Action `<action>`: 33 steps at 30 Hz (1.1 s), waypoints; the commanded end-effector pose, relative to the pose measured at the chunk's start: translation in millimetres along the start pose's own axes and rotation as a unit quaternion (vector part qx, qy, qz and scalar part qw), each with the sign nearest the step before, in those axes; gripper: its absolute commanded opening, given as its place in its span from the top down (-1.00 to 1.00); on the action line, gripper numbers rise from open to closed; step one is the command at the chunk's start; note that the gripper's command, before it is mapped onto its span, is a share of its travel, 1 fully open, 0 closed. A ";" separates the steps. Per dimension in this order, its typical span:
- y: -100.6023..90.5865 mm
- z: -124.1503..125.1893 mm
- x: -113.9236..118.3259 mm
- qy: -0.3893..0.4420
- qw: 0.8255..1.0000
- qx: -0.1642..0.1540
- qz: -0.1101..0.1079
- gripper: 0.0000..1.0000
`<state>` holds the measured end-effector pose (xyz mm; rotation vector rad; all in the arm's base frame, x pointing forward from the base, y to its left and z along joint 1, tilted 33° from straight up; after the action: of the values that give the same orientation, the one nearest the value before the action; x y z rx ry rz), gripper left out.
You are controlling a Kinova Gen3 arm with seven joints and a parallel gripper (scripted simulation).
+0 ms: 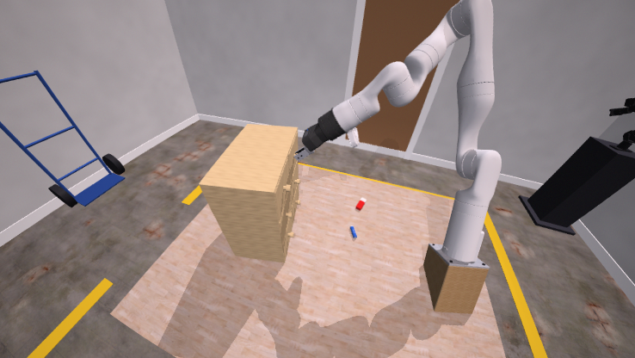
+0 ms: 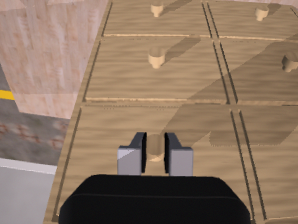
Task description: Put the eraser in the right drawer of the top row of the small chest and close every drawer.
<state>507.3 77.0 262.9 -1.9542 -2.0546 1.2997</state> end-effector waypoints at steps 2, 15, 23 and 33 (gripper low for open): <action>-1.2 -0.1 0.1 0.000 1.000 -0.001 0.000 0.26; -6.7 4.5 -0.1 0.000 1.000 -0.001 0.000 0.26; -13.4 10.2 -0.4 0.000 1.000 -0.001 0.000 0.26; -21.8 17.2 -0.8 0.000 1.000 -0.001 0.000 0.26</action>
<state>483.0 70.6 263.4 -1.9540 -2.0548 1.2999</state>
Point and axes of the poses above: the point where the finger pads meet when closed, its own y axis out along the fingers, its own x axis across the jaws, z = x × y, the point moved 3 cm from there along -y, back along the fingers, and after that the axes turned 3 degrees about y, right-handed, at the moved point
